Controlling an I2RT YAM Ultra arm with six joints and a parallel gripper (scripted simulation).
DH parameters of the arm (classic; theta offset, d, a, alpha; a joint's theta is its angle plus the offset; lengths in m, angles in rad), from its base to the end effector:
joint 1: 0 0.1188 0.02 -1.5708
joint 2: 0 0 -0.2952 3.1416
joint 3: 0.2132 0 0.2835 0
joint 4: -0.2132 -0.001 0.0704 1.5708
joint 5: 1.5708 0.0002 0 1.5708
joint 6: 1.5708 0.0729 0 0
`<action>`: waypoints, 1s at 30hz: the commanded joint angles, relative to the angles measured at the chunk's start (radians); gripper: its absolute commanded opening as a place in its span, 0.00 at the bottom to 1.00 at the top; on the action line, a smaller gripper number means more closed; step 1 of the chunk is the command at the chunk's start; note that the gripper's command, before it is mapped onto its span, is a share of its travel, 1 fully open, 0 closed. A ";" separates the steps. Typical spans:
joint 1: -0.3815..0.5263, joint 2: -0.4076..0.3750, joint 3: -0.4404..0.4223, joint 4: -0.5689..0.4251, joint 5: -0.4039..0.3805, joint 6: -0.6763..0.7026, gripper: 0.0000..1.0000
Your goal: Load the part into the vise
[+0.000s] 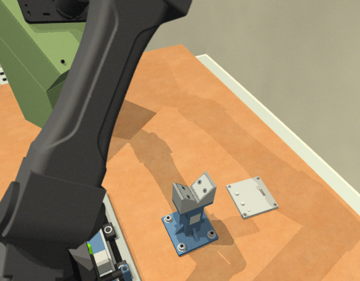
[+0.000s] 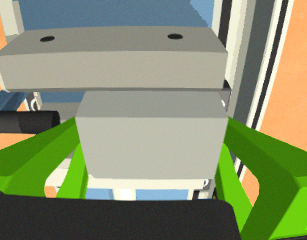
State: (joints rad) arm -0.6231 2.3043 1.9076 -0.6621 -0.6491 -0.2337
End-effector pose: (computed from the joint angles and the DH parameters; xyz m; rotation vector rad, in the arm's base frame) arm 0.4804 -0.2897 0.1743 0.2548 2.3747 0.4694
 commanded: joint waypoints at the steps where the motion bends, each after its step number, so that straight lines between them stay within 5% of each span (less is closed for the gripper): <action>1: -0.020 -0.007 0.031 0.001 0.001 -0.008 0.00; 30: -0.014 0.005 0.031 0.015 0.004 0.000 0.00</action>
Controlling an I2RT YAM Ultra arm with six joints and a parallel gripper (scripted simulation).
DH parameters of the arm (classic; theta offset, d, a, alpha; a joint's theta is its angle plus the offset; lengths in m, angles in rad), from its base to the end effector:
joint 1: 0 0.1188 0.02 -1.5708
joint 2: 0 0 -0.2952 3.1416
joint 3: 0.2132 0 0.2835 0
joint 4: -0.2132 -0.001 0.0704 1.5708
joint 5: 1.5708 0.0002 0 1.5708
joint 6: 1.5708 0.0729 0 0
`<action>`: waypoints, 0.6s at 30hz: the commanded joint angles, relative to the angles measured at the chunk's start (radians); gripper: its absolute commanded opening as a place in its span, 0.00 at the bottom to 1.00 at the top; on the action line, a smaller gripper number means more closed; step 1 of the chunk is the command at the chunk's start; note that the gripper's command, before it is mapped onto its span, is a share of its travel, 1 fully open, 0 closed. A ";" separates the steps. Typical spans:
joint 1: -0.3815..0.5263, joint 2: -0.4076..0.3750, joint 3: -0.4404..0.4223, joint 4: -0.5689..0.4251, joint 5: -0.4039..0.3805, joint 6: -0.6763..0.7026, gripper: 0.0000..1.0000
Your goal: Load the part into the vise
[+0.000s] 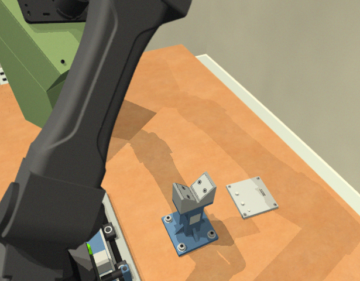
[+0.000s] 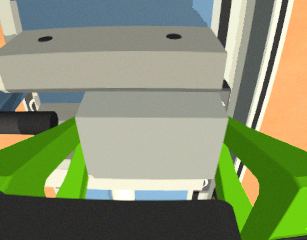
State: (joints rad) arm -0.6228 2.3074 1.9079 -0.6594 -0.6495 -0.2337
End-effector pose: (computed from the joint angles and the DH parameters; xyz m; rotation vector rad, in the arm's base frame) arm 0.4809 -0.2898 0.1729 0.2543 2.3746 0.4701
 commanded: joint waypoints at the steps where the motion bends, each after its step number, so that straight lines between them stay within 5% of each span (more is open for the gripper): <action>1: -0.014 -0.001 0.031 0.013 0.004 0.000 0.00; 18: -0.018 -0.007 0.030 0.011 0.004 0.001 0.00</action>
